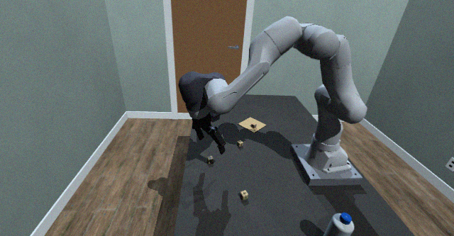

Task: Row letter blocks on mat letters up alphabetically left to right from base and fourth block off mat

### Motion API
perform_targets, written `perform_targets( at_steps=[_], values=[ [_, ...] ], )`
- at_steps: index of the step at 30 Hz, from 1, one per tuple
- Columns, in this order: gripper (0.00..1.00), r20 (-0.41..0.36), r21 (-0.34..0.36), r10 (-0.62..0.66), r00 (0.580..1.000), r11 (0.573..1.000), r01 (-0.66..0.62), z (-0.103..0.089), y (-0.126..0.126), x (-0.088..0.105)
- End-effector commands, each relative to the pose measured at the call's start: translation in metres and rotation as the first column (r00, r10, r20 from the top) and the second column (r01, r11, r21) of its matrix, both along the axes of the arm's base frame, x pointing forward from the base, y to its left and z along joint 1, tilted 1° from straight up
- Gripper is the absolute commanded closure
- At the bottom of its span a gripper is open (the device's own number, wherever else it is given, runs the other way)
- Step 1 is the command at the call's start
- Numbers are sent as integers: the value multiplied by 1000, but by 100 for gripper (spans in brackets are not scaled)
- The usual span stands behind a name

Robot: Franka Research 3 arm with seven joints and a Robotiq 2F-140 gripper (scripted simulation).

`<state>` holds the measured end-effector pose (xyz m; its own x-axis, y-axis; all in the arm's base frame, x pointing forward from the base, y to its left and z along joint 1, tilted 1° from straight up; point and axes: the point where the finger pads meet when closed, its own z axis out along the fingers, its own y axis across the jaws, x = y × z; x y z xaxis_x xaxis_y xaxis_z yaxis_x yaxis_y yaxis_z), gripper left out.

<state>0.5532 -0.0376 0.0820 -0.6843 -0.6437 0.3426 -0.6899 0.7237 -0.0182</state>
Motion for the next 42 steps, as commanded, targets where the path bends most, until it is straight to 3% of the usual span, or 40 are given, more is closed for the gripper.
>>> perform_targets(
  at_steps=[1,9,12,14,22,24,27,42],
  values=[
    [0,-6,0,7,1000,1000,-7,0,-1,-1],
    [0,-6,0,7,1000,1000,-7,0,-1,-1],
    [0,-4,2,14,1000,1000,-14,2,-14,-12],
    [0,-3,4,22,1000,1000,-22,4,-36,-33],
    [0,-5,1,14,1000,1000,-14,2,-125,-154],
    [0,-5,1,14,1000,1000,-14,2,-125,-154],
    [0,-5,-1,8,1000,1000,-8,0,-134,-172],
    [0,-5,-1,8,1000,1000,-8,0,-134,-172]
  ],
)
